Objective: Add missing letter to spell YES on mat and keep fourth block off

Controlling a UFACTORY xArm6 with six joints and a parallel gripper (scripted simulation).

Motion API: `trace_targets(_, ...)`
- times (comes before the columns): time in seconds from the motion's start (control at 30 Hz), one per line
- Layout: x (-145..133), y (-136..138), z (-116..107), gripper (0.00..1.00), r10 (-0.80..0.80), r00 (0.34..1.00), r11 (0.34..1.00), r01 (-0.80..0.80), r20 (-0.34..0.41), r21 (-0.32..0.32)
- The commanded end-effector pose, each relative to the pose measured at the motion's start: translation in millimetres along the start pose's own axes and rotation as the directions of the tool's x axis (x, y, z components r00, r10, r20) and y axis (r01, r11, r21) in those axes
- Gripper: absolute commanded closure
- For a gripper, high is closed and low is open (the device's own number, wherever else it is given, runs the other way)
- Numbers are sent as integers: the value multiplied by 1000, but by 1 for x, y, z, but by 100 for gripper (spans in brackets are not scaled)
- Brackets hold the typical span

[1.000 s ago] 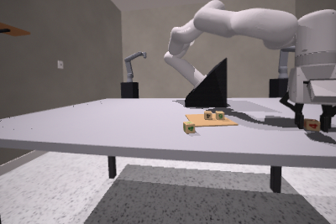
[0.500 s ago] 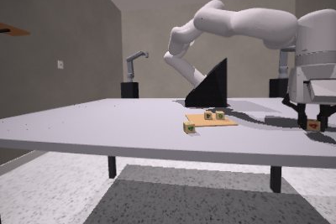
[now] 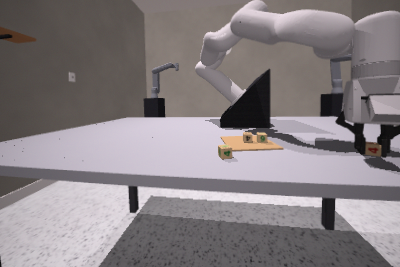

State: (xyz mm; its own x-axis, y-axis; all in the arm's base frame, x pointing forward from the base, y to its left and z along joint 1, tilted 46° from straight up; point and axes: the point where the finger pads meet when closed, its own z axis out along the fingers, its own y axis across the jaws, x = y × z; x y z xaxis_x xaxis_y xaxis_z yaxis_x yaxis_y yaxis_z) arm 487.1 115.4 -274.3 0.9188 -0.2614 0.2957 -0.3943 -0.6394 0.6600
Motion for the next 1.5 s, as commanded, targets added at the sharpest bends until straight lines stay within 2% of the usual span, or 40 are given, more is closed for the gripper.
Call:
trace_targets(0.0,1,-1,-2,79,1,1000,1000,-1,-2,3)
trace_targets(0.6,1,-1,-5,79,1,1000,1000,-1,-2,3)
trace_targets(0.73,1,-1,-21,79,1,1000,1000,-1,-2,3)
trace_targets(0.93,1,-1,-68,79,1,1000,1000,-1,-2,3)
trace_targets(1.0,1,-1,-68,79,1,1000,1000,-1,-2,3)
trace_targets(1.13,1,-1,-92,79,1,1000,1000,-1,-2,3)
trace_targets(1.27,1,-1,-101,79,1,1000,1000,-1,-2,3)
trace_targets(1.47,1,-1,-102,79,1,1000,1000,-1,-2,3)
